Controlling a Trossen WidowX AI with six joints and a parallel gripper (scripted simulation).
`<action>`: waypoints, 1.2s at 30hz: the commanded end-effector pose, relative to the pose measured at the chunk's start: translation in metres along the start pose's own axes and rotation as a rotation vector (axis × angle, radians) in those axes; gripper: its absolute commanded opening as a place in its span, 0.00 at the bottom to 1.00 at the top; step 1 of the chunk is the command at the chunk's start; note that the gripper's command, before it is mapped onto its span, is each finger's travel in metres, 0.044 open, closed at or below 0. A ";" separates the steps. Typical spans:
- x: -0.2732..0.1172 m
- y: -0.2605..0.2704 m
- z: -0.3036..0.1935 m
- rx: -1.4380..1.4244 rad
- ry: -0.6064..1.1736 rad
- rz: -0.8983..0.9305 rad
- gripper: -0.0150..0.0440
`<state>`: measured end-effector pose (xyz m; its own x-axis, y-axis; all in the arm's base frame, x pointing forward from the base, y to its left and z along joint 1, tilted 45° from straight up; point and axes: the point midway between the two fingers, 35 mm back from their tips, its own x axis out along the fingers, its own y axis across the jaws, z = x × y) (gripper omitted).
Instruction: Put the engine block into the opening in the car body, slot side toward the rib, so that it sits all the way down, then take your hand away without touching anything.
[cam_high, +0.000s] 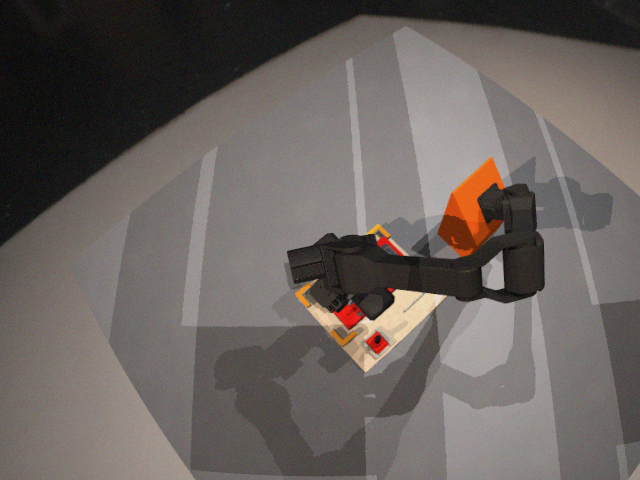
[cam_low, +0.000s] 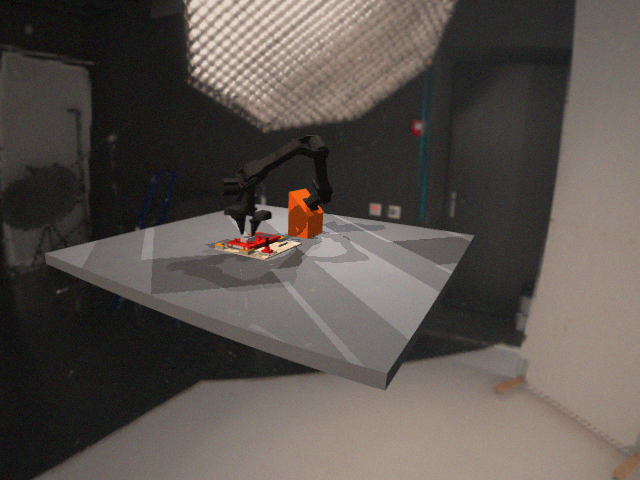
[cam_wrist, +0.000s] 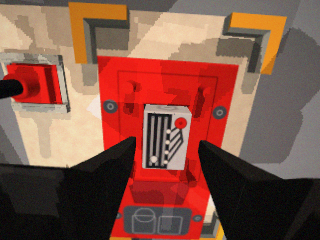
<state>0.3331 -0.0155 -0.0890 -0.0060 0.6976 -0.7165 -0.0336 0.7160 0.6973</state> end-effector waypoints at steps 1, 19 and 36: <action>0.000 0.000 0.000 0.000 0.000 -0.001 0.79; -0.009 0.001 -0.002 0.007 0.001 0.003 1.00; -0.009 0.001 -0.002 0.007 0.001 0.003 0.42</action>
<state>0.3314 -0.0208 -0.0817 -0.0052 0.7017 -0.7125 -0.0206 0.7122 0.7016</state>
